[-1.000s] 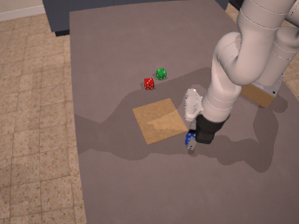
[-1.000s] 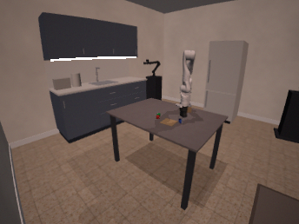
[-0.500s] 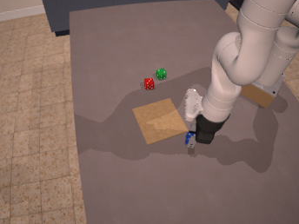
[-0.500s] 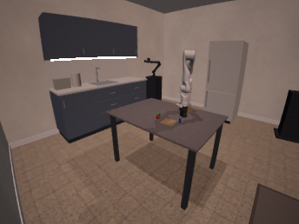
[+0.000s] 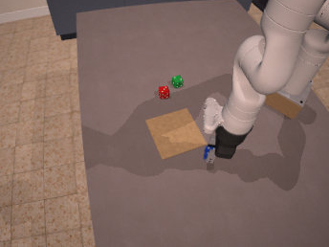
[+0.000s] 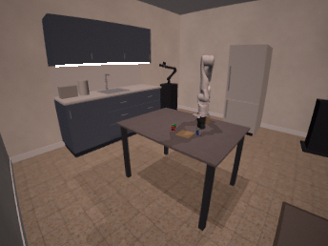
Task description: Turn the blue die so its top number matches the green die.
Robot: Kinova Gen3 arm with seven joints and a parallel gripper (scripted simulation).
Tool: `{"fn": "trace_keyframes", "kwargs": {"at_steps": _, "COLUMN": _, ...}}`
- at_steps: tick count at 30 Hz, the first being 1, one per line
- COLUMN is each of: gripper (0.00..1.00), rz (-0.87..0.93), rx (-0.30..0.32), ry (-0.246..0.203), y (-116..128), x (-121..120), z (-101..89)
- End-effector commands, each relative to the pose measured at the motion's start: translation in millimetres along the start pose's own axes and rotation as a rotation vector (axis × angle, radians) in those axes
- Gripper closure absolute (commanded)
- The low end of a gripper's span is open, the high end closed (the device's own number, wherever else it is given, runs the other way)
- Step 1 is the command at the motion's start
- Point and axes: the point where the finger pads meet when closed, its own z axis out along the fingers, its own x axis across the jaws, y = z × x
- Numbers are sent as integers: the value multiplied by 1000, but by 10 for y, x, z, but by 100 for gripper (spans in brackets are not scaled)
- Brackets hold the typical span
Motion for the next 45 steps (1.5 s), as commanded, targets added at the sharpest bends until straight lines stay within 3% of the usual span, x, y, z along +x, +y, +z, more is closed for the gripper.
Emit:
{"fn": "trace_keyframes", "kwargs": {"at_steps": 1, "gripper": 43, "rz": 1, "rx": 8, "ry": -6, "y": -32, "x": -21, "z": 0}}
{"fn": "trace_keyframes", "kwargs": {"at_steps": 19, "gripper": 43, "rz": 1, "rx": 8, "ry": -6, "y": -32, "x": -21, "z": -4}}
{"fn": "trace_keyframes", "kwargs": {"at_steps": 28, "gripper": 43, "rz": 1, "rx": 8, "ry": -6, "y": -32, "x": -21, "z": -101}}
{"fn": "trace_keyframes", "kwargs": {"at_steps": 43, "gripper": 43, "rz": 1, "rx": 8, "ry": -6, "y": -27, "x": -17, "z": -697}}
{"fn": "trace_keyframes", "kwargs": {"at_steps": 45, "gripper": 43, "rz": 1, "rx": 8, "ry": -6, "y": -27, "x": -17, "z": -697}}
